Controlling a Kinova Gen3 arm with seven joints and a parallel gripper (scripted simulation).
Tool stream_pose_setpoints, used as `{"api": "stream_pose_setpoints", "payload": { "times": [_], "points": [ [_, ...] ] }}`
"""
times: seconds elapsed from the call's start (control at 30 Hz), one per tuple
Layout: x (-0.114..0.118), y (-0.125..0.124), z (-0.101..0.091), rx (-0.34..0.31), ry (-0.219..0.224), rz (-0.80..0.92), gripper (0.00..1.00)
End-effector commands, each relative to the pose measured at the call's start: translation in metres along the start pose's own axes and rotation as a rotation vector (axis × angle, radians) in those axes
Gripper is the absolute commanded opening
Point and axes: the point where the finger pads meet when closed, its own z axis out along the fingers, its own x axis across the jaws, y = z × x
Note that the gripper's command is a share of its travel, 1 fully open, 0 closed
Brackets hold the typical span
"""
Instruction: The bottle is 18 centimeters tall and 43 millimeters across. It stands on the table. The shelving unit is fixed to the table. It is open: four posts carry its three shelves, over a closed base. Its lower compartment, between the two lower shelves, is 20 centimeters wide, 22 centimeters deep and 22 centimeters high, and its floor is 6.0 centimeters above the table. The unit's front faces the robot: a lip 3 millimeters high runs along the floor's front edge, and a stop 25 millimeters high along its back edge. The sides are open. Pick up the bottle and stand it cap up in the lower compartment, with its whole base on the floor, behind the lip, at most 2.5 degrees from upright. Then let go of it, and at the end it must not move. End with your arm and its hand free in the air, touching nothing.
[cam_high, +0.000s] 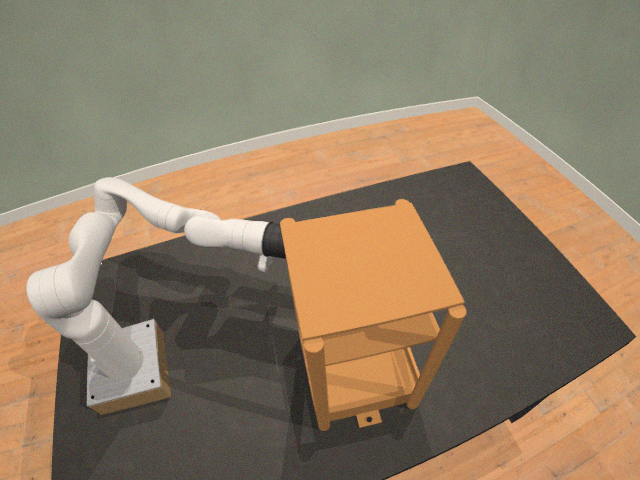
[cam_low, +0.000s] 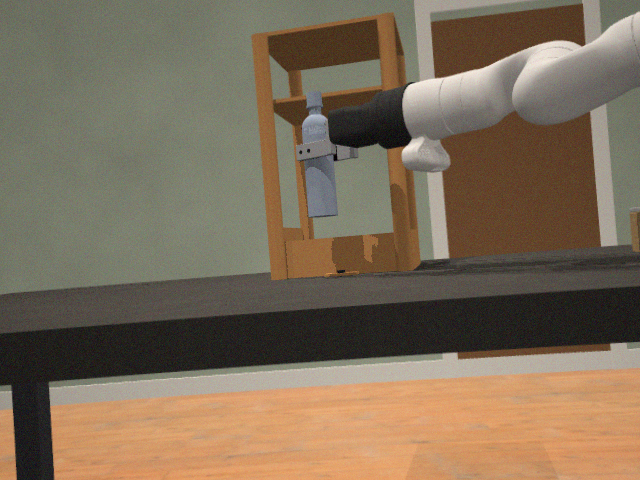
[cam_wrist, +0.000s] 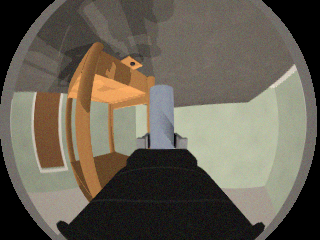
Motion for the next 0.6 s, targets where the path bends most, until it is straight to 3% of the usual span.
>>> {"api": "stream_pose_setpoints", "payload": {
  "times": [0.0, 0.57],
  "points": [
    [0.0023, -0.0022, -0.0015, -0.010, -0.021, -0.019, 0.00],
    [0.0041, -0.0071, -0.0063, 0.001, -0.073, -0.020, 0.00]
  ]
}}
